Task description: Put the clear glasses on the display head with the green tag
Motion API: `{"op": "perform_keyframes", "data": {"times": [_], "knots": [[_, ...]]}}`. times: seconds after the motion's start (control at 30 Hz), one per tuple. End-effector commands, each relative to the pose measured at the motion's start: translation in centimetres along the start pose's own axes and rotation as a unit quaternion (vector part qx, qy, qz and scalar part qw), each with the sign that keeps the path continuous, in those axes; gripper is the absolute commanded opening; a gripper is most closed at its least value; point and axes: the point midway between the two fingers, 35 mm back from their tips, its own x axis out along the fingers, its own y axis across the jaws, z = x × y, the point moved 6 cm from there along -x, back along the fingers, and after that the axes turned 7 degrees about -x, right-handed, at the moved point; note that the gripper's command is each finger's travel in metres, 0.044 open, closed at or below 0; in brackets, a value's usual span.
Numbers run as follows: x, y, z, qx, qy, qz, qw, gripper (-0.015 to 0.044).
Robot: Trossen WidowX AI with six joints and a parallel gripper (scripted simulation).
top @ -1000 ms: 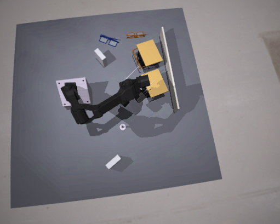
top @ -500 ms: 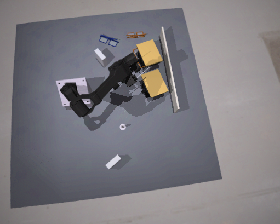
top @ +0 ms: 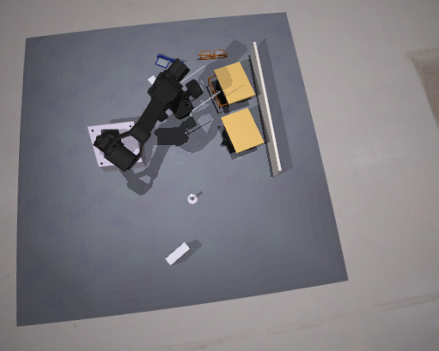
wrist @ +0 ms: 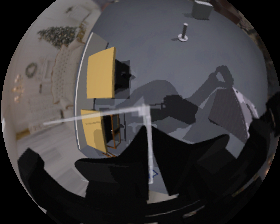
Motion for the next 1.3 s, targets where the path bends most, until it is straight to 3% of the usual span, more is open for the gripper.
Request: {"op": "perform_keyframes", "data": {"times": [0.0,1.03,1.27], "knots": [[-0.6,-0.9,-2.2,0.017,-0.013,0.014,1.0,0.0],[-3.2,-10.3,-12.2,0.186,-0.055,0.186,0.963,0.0],[-3.3,-9.5,-11.8,0.177,-0.051,0.171,0.968,0.0]]}}
